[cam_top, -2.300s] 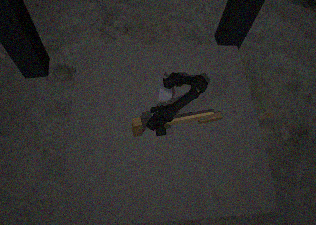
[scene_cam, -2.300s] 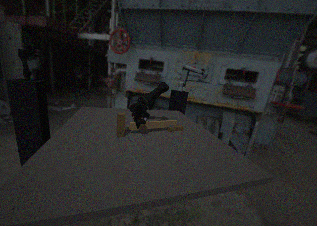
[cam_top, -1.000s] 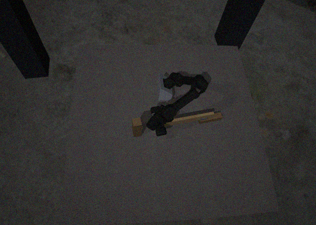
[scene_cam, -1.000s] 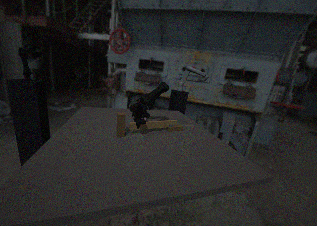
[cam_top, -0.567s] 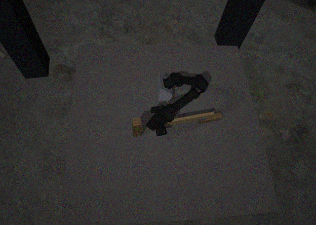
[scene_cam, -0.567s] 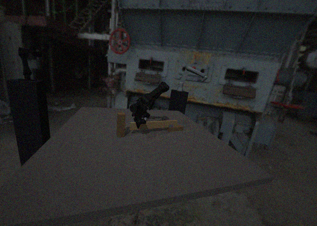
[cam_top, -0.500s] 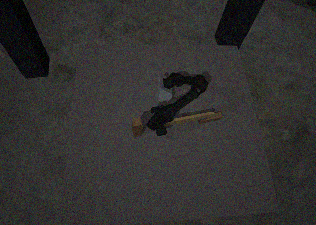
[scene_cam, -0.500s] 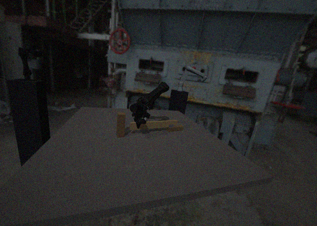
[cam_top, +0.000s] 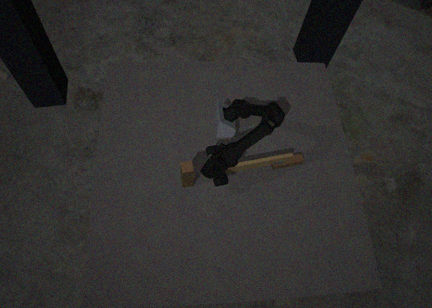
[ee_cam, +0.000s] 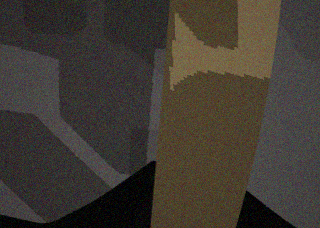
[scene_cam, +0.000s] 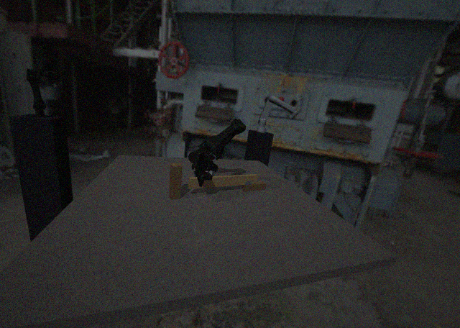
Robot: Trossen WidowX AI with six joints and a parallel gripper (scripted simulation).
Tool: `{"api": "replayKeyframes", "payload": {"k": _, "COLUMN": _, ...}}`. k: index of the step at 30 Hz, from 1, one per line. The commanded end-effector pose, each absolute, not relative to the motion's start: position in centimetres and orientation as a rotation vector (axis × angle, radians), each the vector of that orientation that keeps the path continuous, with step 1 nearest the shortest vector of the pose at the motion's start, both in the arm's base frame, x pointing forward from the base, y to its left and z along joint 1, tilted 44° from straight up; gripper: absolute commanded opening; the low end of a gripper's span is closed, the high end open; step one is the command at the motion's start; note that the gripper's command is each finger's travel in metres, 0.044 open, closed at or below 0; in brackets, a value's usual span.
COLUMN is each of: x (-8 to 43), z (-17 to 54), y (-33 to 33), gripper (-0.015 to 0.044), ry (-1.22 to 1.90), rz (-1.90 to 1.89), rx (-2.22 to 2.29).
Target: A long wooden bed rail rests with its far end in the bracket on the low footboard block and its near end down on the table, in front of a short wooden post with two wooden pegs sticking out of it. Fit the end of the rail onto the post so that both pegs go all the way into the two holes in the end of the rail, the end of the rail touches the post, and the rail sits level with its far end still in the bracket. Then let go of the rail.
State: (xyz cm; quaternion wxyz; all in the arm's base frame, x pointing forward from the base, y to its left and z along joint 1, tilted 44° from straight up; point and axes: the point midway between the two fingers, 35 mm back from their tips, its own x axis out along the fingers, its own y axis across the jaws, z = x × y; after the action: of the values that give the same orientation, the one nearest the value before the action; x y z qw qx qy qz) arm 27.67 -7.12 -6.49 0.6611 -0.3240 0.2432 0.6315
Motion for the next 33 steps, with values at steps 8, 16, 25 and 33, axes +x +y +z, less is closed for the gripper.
{"api": "replayKeyframes", "payload": {"k": 8, "x": 27.8, "z": -6.3, "y": -7.15, "gripper": 0.0, "ry": 0.548, "rz": 1.422, "rx": -0.734}}
{"api": "replayKeyframes", "payload": {"k": 16, "x": 27.83, "z": -6.44, "y": -7.32, "gripper": 0.0, "ry": 0.548, "rz": 1.421, "rx": -0.735}}
{"api": "replayKeyframes", "payload": {"k": 25, "x": 27.85, "z": -6.61, "y": -7.55, "gripper": 0.0, "ry": 0.548, "rz": 1.421, "rx": -0.735}}
{"api": "replayKeyframes", "payload": {"k": 33, "x": 27.88, "z": -6.74, "y": -7.78, "gripper": 0.0, "ry": 0.548, "rz": 1.421, "rx": -0.735}}
